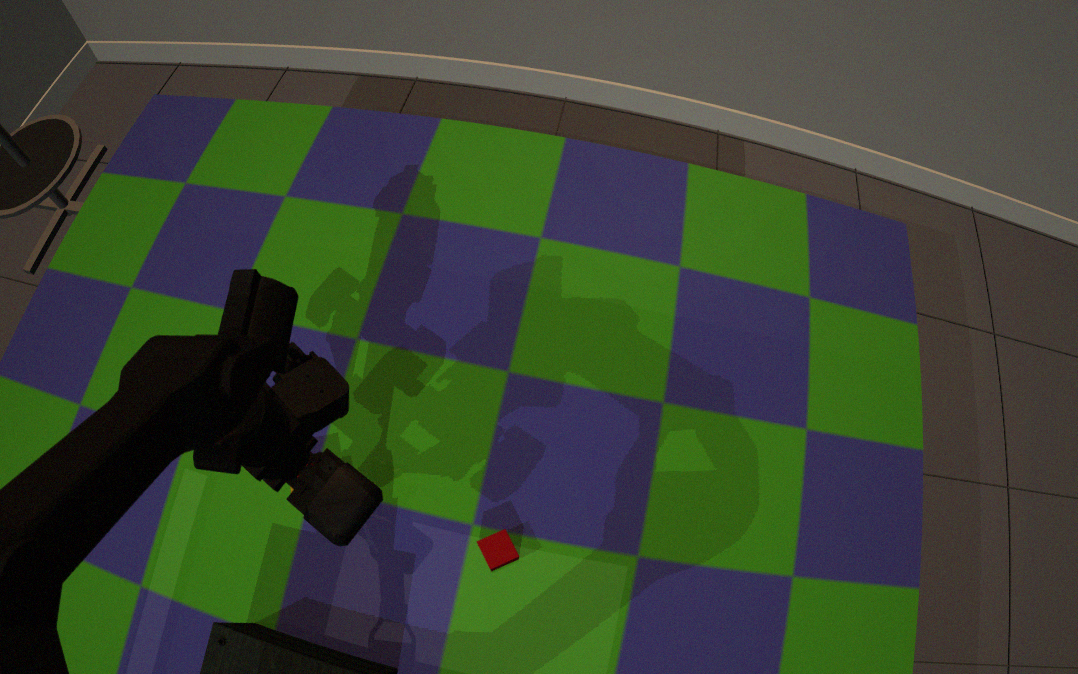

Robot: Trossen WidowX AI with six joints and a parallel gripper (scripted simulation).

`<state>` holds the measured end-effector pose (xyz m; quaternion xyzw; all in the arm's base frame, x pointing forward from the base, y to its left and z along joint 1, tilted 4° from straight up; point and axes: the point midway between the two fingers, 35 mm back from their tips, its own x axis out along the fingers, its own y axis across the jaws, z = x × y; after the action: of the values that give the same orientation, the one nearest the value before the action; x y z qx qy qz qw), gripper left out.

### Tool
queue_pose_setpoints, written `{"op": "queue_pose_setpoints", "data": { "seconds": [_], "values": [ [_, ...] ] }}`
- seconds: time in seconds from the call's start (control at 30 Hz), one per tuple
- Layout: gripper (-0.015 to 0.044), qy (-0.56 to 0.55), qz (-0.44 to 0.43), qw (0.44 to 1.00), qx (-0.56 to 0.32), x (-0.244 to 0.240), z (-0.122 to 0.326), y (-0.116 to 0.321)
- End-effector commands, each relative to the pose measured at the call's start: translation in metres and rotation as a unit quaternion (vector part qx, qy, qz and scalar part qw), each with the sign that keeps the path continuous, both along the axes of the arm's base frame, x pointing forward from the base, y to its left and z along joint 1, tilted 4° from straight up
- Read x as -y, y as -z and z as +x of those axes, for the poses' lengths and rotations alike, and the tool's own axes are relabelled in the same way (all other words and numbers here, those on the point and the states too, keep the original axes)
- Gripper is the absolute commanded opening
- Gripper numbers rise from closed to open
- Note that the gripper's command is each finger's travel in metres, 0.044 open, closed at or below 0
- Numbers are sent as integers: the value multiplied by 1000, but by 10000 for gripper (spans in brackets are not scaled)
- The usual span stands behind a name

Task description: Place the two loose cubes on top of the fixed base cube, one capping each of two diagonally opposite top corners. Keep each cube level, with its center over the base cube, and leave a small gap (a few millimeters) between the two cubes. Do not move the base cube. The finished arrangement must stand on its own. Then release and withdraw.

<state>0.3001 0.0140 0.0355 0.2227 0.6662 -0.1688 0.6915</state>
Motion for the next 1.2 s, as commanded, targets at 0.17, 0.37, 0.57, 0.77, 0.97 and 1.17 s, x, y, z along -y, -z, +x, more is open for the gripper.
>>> {"op": "queue_pose_setpoints", "data": {
  "seconds": [0.17, 0.37, 0.57, 0.77, 0.97, 1.17],
  "values": [
    [105, -22, -1, 1000, 3, -27, -12, 7],
    [105, -28, -1, 1000, 4, -34, -16, 9],
    [105, -28, -1, 1000, 4, -34, -16, 9],
    [105, -28, -1, 1000, 4, -34, -15, 10],
    [105, -28, -1, 1000, 4, -35, -14, 24],
    [105, -28, -1, 1000, 4, -36, -14, 34]
  ]
}}
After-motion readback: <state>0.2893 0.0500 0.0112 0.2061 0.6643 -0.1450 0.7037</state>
